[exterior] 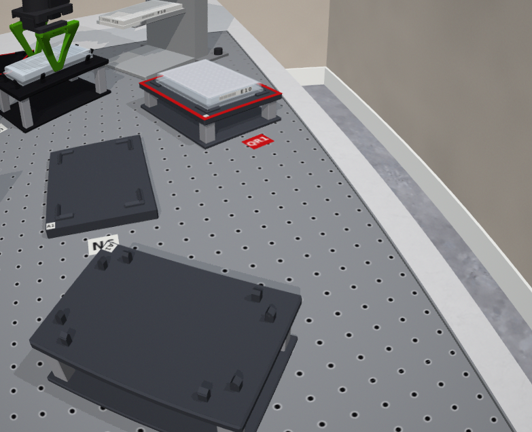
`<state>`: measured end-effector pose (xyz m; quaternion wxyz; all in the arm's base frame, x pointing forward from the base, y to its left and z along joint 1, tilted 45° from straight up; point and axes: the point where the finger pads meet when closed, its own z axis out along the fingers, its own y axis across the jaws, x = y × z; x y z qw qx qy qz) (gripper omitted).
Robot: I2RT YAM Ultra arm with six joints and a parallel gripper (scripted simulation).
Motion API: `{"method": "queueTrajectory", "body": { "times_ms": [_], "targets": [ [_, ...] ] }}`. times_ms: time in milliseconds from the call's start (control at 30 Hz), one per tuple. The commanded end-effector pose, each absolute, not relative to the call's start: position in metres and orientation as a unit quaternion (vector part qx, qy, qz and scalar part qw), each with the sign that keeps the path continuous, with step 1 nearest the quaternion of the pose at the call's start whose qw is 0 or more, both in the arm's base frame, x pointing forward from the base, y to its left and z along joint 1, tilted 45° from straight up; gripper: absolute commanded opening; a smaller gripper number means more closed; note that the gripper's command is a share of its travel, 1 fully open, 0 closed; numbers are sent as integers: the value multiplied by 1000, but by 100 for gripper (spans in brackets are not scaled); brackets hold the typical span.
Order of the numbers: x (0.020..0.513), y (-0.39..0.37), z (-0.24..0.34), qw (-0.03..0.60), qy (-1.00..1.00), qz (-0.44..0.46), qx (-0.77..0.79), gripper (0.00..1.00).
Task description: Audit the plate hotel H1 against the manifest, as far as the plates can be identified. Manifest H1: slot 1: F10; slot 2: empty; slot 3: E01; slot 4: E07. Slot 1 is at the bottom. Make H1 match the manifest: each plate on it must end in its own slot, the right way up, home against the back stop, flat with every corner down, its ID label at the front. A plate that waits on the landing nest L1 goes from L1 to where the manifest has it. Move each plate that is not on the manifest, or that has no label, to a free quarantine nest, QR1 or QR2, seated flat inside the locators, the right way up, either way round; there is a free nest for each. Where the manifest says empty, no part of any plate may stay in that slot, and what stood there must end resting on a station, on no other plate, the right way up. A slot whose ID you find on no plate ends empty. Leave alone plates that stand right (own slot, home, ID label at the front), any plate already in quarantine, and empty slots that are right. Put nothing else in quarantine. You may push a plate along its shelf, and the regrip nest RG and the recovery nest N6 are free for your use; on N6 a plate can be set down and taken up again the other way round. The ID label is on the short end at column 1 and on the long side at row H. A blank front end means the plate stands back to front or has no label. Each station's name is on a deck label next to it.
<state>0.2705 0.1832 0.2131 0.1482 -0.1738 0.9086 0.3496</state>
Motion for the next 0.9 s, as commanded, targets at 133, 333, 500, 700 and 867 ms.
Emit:
{"method": "queueTrajectory", "body": {
  "times_ms": [133, 333, 500, 700, 867],
  "targets": [
    [271, 176, 223, 156, 907, 350, -173, 86],
    [270, 172, 227, 156, 908, 350, -173, 86],
    [269, 169, 230, 156, 908, 349, -173, 86],
    [269, 166, 234, 156, 908, 349, -173, 86],
    [268, 162, 237, 156, 908, 349, -173, 86]
  ]
}}
